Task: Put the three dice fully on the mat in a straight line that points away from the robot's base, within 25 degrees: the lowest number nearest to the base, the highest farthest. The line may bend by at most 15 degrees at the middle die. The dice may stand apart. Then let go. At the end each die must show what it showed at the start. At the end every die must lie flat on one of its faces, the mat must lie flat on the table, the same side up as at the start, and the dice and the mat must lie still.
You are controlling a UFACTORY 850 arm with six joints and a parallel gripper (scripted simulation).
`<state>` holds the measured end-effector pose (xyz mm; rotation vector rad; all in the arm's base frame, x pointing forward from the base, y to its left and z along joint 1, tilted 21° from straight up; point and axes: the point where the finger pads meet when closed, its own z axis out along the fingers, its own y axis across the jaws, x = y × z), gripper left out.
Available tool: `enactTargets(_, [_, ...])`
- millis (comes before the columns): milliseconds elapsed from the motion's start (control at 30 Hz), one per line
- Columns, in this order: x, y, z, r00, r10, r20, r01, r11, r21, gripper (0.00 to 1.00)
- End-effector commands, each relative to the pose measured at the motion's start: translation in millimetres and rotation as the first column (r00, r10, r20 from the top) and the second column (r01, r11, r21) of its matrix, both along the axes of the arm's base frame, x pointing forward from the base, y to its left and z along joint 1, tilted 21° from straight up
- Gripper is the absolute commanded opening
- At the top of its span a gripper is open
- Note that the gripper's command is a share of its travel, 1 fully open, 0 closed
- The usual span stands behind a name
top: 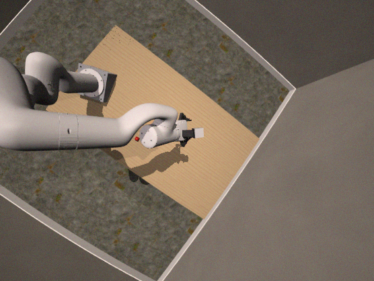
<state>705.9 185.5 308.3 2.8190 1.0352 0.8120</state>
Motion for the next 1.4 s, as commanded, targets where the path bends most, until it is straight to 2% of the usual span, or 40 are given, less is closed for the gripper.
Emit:
enactTargets(0, [1, 0, 1, 1.0, 0.0, 0.002, 0.0, 1.0, 0.001, 1.0])
enactTargets(633, [-3, -6, -3, 1.0, -0.002, -0.007, 0.002, 1.0, -0.01, 1.0])
enactTargets(700, [-13, -25, -16, 0.999, -0.009, -0.036, 0.007, 0.999, -0.043, 1.0])
enactTargets(767, [-32, -57, -38, 0.996, -0.023, -0.085, 0.015, 0.995, -0.1, 1.0])
enactTargets(800, [-32, -57, -38, 0.996, -0.023, -0.085, 0.015, 0.995, -0.1, 1.0])
enactTargets(833, [-45, -78, -52, 0.993, -0.034, -0.116, 0.018, 0.991, -0.136, 1.0])
enactTargets(867, [-45, -78, -52, 0.993, -0.034, -0.116, 0.018, 0.991, -0.136, 1.0])
enactTargets(900, [-61, -101, -65, 0.988, -0.046, -0.149, 0.02, 0.984, -0.177, 1.0])
enactTargets(933, [-61, -101, -65, 0.988, -0.046, -0.149, 0.02, 0.984, -0.177, 1.0])
enactTargets(967, [-78, -126, -79, 0.981, -0.061, -0.182, 0.02, 0.975, -0.219, 1.0])
enactTargets(1000, [-78, -126, -79, 0.981, -0.061, -0.182, 0.02, 0.975, -0.219, 1.0])
enactTargets(1033, [-97, -150, -92, 0.974, -0.076, -0.215, 0.018, 0.965, -0.262, 1.0])
enactTargets(1100, [-97, -150, -92, 0.974, -0.076, -0.215, 0.018, 0.965, -0.262, 1.0])
enactTargets(1133, [-116, -174, -104, 0.965, -0.092, -0.246, 0.014, 0.952, -0.304, 1.0])
enactTargets(1200, [-116, -174, -104, 0.965, -0.092, -0.246, 0.014, 0.952, -0.304, 1.0])
enactTargets(1233, [-135, -196, -115, 0.956, -0.108, -0.273, 0.008, 0.939, -0.344, 1.0])
enactTargets(1267, [-135, -196, -115, 0.956, -0.108, -0.273, 0.008, 0.939, -0.344, 1.0])
enactTargets(1300, [-153, -217, -124, 0.947, -0.122, -0.297, 0.0, 0.925, -0.379, 1.0])
enactTargets(1333, [-153, -217, -124, 0.947, -0.122, -0.297, 0.0, 0.925, -0.379, 1.0])
enactTargets(1367, [-169, -234, -131, 0.939, -0.134, -0.317, -0.008, 0.912, -0.41, 1.0])
